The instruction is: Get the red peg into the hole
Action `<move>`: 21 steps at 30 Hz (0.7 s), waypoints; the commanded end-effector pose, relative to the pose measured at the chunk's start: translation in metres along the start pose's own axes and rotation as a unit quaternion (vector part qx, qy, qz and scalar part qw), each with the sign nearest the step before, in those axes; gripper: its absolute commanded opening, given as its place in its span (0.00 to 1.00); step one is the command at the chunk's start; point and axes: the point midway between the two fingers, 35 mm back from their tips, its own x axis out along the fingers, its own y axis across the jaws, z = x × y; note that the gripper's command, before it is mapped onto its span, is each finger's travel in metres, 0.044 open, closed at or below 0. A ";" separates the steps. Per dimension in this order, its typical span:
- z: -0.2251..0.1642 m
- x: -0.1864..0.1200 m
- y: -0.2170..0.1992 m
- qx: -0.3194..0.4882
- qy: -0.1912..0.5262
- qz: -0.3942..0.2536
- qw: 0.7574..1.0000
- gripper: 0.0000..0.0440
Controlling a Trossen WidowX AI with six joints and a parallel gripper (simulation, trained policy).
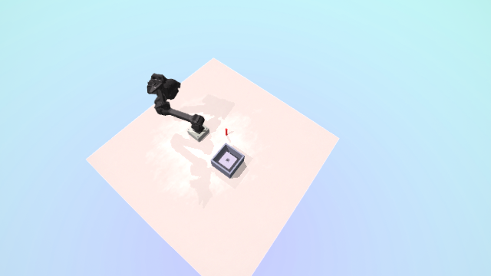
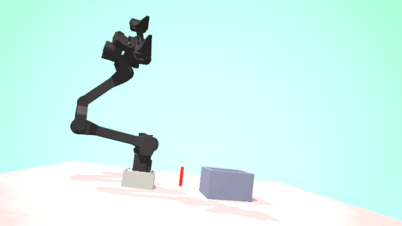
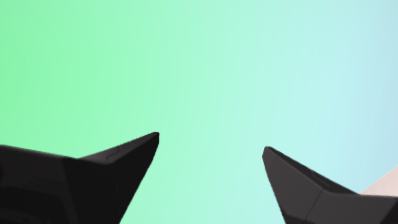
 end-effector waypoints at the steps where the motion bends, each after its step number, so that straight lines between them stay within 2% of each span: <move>1: -0.006 0.001 0.001 -0.016 0.006 0.002 1.000 0.95; 3: -0.020 0.003 0.003 -0.047 0.022 0.006 0.999 1.00; 11: -0.091 0.006 0.004 -0.158 0.103 0.022 0.982 1.00; 21: -0.188 -0.010 -0.012 -0.267 0.229 0.047 0.935 1.00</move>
